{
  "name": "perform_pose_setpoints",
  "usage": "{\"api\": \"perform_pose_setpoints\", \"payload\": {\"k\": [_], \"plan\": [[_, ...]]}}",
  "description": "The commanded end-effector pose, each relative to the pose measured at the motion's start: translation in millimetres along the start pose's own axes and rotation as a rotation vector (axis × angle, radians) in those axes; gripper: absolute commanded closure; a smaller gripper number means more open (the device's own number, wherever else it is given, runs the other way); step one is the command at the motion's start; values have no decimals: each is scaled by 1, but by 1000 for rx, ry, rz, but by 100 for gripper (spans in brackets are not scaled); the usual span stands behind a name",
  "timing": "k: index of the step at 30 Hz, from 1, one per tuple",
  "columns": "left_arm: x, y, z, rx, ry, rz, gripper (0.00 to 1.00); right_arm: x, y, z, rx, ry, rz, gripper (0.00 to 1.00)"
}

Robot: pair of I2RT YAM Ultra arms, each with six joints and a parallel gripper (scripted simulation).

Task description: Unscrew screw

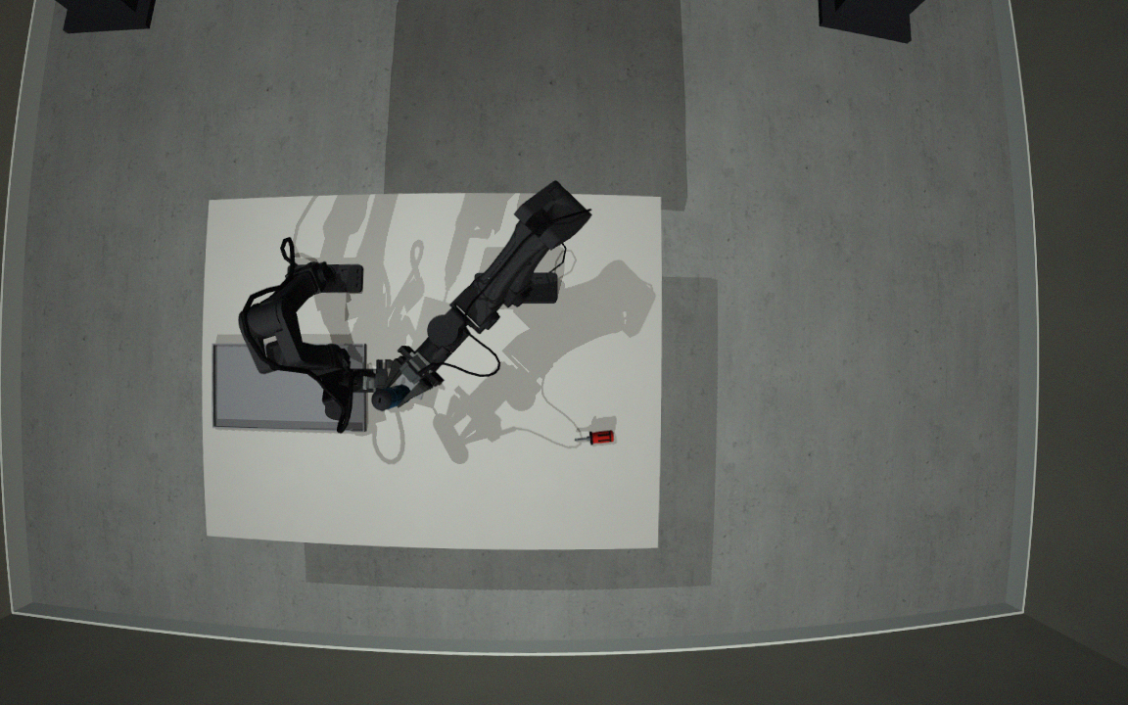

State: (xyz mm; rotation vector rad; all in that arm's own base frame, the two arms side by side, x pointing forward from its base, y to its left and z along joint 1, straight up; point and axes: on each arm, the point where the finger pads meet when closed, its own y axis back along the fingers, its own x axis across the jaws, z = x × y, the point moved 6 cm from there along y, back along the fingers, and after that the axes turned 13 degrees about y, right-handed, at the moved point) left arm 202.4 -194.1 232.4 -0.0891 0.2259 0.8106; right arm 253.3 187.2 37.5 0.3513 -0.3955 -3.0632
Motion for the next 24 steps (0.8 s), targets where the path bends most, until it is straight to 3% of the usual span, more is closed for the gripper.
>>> {"api": "perform_pose_setpoints", "payload": {"k": [1, 10, 12, 16, 19, 24], "plan": [[-9, -1, 24, -118, 7, -33, 58, 0, -1, 3, -8, 10, 4, 41], [-10, -1, 27, -126, 7, -36, 58, 0, -1, 3, -8, 10, 4, 41], [-5, 0, 8, -82, 6, -25, 58, 0, -1, 3, -8, 10, 4, 41], [-9, -3, 23, -128, 7, -37, 58, 0, -1, 3, -8, 10, 4, 41], [-4, 0, 4, -86, 6, -27, 58, 0, -1, 3, -8, 10, 4, 41], [-10, 1, 25, -156, 8, -43, 58, 0, -1, 3, -8, 10, 4, 41]]}}
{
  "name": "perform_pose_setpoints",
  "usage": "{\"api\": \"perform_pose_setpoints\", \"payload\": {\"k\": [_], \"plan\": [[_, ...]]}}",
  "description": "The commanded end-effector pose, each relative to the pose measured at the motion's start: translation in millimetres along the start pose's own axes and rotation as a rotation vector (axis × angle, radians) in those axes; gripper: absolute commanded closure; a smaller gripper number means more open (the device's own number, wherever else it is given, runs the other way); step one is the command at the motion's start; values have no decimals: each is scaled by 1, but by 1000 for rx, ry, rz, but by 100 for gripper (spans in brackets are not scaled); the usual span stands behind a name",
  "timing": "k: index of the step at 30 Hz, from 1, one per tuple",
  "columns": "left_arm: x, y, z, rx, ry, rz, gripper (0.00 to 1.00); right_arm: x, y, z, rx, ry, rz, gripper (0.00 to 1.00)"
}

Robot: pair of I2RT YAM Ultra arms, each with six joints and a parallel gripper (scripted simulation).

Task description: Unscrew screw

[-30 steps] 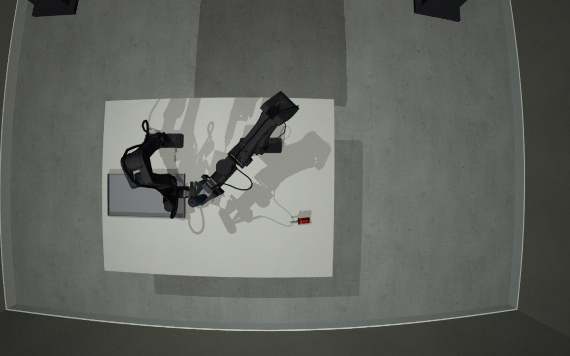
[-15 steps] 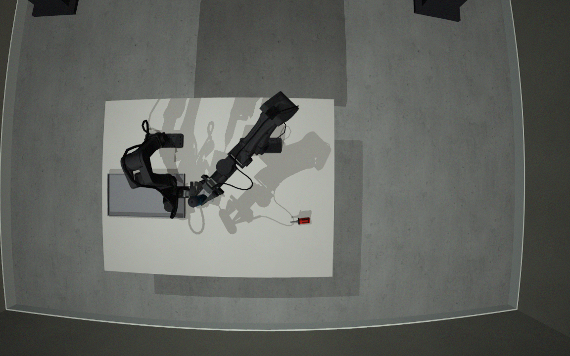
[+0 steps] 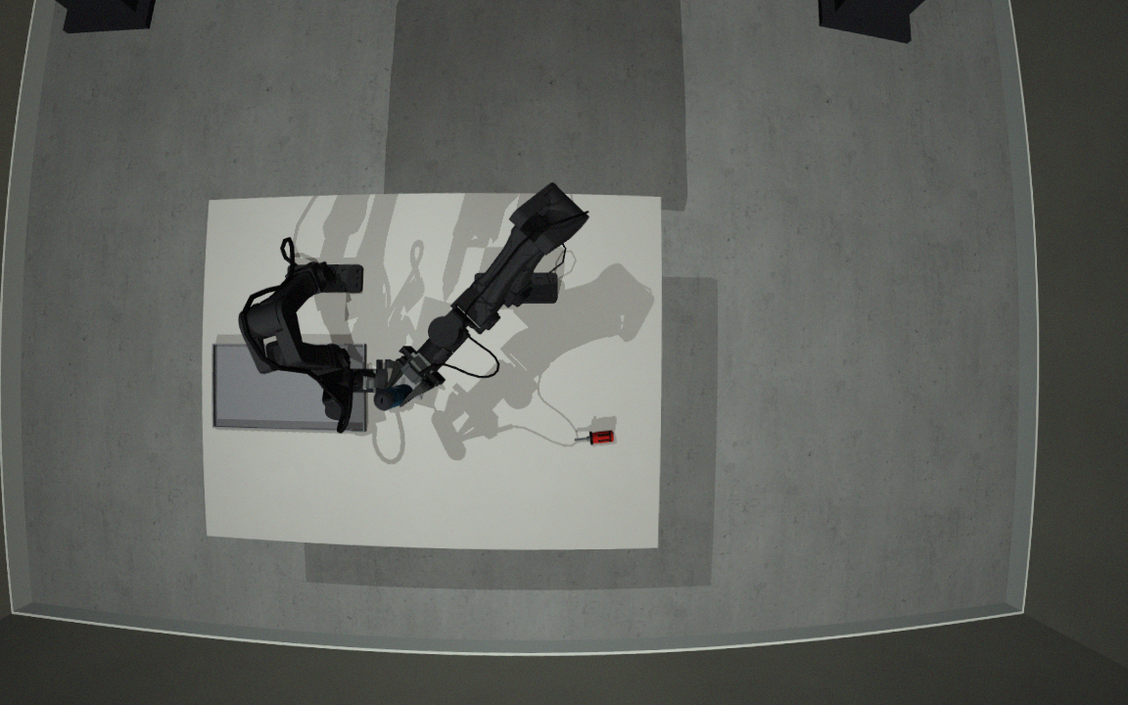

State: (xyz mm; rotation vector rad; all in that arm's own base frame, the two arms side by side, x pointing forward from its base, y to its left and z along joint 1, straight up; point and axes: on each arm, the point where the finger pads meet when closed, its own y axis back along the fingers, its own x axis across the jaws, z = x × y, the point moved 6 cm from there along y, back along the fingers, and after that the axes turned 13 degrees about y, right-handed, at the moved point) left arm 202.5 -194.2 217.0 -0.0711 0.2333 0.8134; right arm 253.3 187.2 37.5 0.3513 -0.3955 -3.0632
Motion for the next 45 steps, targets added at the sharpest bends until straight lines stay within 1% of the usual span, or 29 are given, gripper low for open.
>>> {"api": "perform_pose_setpoints", "payload": {"k": [1, 3, 6, 9, 15, 16, 17, 45], "plan": [[-13, 2, 40, -174, 9, -49, 58, 0, -1, 3, -8, 10, 4, 41], [-13, 2, 40, -174, 9, -49, 58, 0, -1, 3, -8, 10, 4, 41], [-7, 1, 15, -105, 6, -31, 58, 0, -1, 3, -8, 10, 4, 41], [-10, 0, 25, -139, 7, -40, 58, 0, -1, 3, -8, 10, 4, 41], [-7, 1, 15, -123, 7, -36, 58, 0, -1, 3, -8, 10, 4, 41], [-10, 1, 28, -158, 8, -45, 58, 0, -1, 3, -8, 10, 4, 41], [-11, 1, 31, -166, 8, -46, 58, 0, -1, 3, -8, 10, 4, 41], [-10, -2, 27, -150, 8, -43, 58, 0, -1, 3, -8, 10, 4, 41]]}}
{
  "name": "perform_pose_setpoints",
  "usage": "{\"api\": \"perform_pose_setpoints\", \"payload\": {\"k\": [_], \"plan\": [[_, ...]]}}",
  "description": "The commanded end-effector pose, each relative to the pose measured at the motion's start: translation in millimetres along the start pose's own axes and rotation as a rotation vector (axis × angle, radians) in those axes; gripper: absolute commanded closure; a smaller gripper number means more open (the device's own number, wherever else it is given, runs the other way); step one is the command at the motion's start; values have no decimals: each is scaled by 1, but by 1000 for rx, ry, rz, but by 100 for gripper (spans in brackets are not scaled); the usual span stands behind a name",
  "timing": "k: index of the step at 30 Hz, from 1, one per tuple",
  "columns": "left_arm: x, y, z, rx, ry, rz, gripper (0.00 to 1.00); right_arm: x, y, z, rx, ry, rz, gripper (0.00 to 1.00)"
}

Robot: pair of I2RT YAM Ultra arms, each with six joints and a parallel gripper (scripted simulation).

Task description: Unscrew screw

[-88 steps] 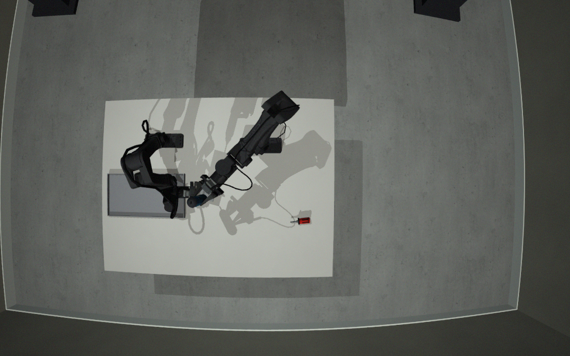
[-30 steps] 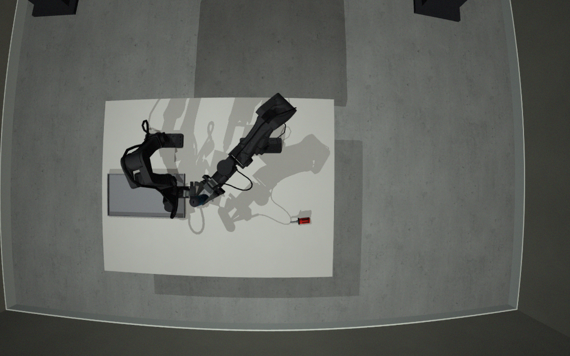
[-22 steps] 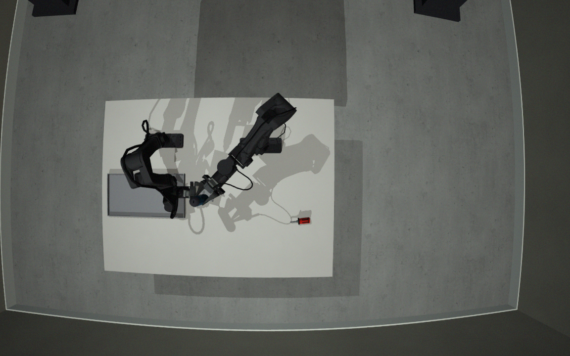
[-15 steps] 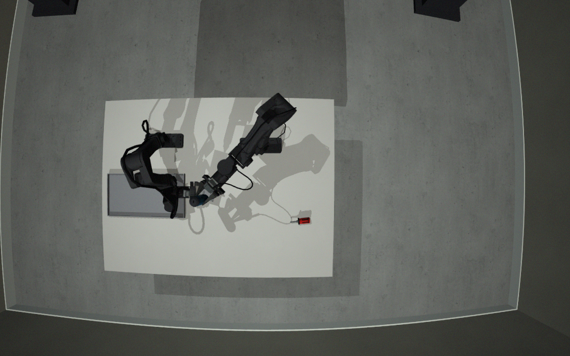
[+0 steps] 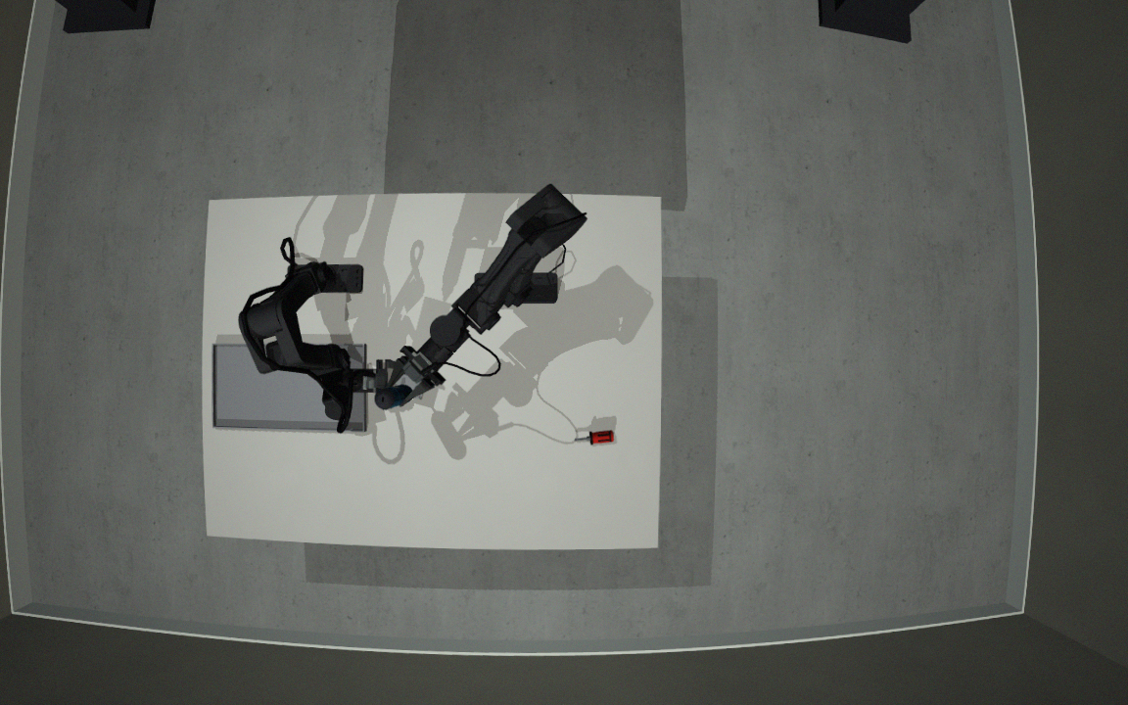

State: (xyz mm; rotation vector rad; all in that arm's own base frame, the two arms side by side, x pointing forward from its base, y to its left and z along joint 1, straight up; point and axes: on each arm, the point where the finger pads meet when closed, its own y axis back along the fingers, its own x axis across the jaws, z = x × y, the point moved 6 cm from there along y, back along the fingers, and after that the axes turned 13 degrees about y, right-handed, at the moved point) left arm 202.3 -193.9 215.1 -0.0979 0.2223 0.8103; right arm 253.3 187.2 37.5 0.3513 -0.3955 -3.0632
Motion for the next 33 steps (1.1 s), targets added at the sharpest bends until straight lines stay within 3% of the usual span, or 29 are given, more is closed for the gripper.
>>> {"api": "perform_pose_setpoints", "payload": {"k": [1, 33], "plan": [[-11, -3, 29, -123, 7, -37, 58, 0, -1, 3, -8, 10, 4, 41], [-11, -2, 31, -130, 7, -38, 58, 0, -1, 3, -8, 10, 4, 41]]}}
